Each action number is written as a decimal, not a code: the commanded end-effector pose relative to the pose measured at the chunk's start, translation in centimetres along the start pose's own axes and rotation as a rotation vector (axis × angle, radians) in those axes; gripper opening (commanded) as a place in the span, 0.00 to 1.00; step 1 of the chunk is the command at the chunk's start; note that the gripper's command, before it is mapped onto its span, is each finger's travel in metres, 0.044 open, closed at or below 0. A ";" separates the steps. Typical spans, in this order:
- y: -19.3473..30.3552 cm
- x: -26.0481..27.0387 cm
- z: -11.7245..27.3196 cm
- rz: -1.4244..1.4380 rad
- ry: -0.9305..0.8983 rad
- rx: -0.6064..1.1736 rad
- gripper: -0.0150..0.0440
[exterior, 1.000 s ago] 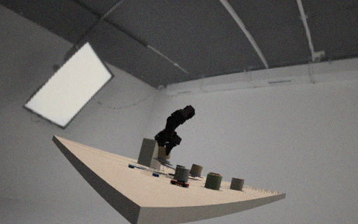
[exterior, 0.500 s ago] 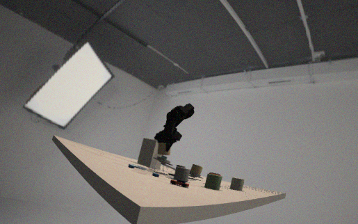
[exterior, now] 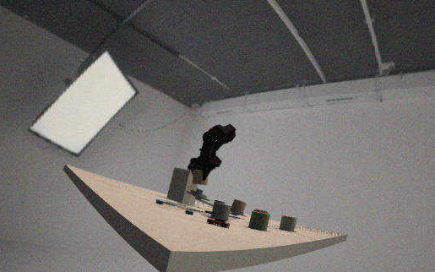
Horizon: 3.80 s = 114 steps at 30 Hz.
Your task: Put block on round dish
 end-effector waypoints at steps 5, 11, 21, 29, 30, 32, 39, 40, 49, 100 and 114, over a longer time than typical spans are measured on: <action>0.0 0.0 1.7 0.008 0.016 0.008 0.25; -0.1 0.1 2.4 0.008 0.015 0.007 0.25; -0.1 0.3 2.1 0.000 0.001 -0.001 0.25; -0.1 0.3 2.1 0.000 0.001 -0.001 0.25; -0.1 0.3 2.1 0.000 0.001 -0.001 0.25; -0.1 0.3 2.1 0.000 0.001 -0.001 0.25; -0.1 0.3 2.1 0.000 0.001 -0.001 0.25; -0.1 0.3 2.1 0.000 0.001 -0.001 0.25; -0.1 0.3 2.1 0.000 0.001 -0.001 0.25; 17.5 11.4 -5.7 -0.001 0.014 0.025 0.25; 18.5 12.5 -9.8 0.001 0.013 0.021 0.25</action>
Point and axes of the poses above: the point midway between the two fingers, 35 mm back from their tips, its own z axis back along the fingers, its own x axis across the jaws, y = z × x, the point moved 9 cm from there along z, back along the fingers, and after that the axes turned 4 degrees about -z, right-handed, at the moved point
